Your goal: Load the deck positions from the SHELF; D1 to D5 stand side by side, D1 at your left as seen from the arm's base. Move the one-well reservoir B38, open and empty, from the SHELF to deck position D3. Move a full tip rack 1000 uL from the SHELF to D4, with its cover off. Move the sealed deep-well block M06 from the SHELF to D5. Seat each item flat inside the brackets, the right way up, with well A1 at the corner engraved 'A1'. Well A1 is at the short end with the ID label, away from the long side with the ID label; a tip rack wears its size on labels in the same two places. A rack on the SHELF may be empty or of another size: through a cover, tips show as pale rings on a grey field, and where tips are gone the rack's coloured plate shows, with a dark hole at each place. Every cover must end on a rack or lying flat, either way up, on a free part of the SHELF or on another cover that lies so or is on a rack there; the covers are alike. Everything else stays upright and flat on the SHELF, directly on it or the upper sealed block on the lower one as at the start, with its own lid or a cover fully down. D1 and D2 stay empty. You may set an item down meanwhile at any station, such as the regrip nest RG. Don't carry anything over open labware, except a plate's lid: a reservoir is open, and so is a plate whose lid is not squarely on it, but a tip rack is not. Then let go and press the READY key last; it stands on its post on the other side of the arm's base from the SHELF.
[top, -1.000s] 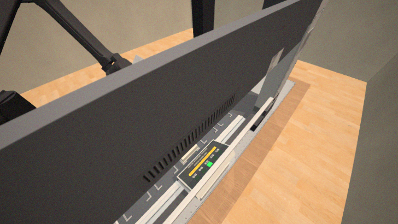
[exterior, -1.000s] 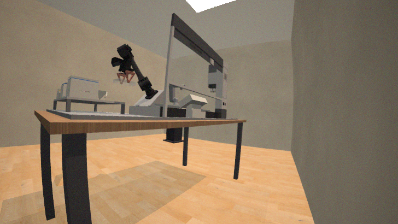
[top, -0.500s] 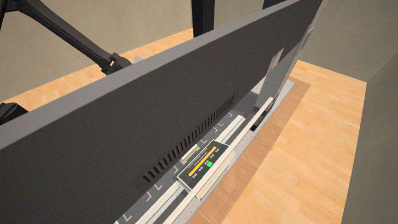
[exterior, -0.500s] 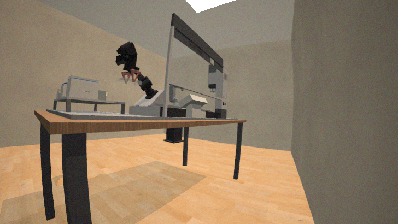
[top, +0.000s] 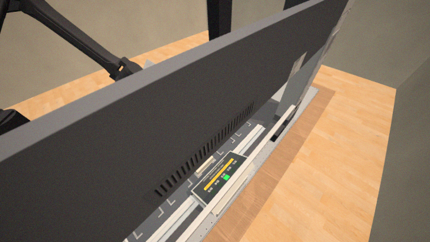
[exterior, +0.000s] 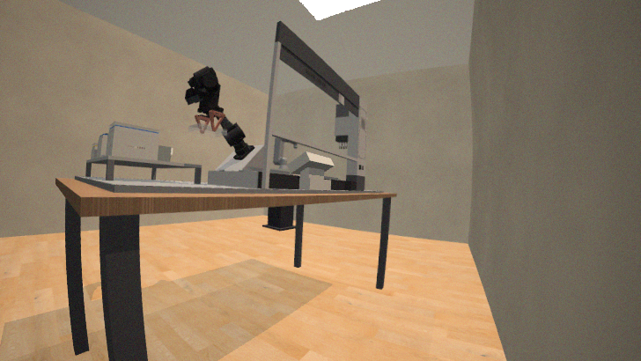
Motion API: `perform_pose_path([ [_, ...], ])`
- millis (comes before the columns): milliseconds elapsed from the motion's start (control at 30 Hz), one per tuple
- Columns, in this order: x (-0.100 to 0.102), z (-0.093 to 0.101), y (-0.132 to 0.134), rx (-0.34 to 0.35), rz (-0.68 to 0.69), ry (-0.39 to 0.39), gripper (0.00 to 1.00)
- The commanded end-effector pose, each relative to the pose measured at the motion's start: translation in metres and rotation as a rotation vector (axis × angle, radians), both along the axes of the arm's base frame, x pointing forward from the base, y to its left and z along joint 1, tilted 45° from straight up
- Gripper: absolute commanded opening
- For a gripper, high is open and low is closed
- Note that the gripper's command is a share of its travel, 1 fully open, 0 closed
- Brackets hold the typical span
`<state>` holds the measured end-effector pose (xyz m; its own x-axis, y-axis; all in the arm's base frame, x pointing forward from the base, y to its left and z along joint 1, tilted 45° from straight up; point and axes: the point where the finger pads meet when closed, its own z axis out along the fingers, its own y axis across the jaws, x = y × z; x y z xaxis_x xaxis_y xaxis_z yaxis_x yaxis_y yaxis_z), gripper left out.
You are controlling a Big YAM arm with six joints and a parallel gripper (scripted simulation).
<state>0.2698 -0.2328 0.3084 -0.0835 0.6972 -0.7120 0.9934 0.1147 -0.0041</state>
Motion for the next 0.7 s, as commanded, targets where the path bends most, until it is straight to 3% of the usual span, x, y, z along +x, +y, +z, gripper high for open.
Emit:
perform_pose_path([
  [0,0.003,0.017,0.0,-0.016,-0.002,-0.037,0.0],
  [67,0.003,0.017,0.0,-0.016,-0.002,-0.037,0.0],
  [100,0.015,0.022,0.002,-0.016,0.003,-0.041,0.0],
  [367,0.056,0.021,0.008,-0.014,0.005,-0.041,0.0],
  [467,0.057,0.022,0.009,-0.015,0.005,-0.044,0.0],
  [500,0.048,0.033,0.005,-0.024,-0.013,-0.071,0.0],
  [667,0.047,0.032,0.004,-0.023,-0.015,-0.071,0.0],
])
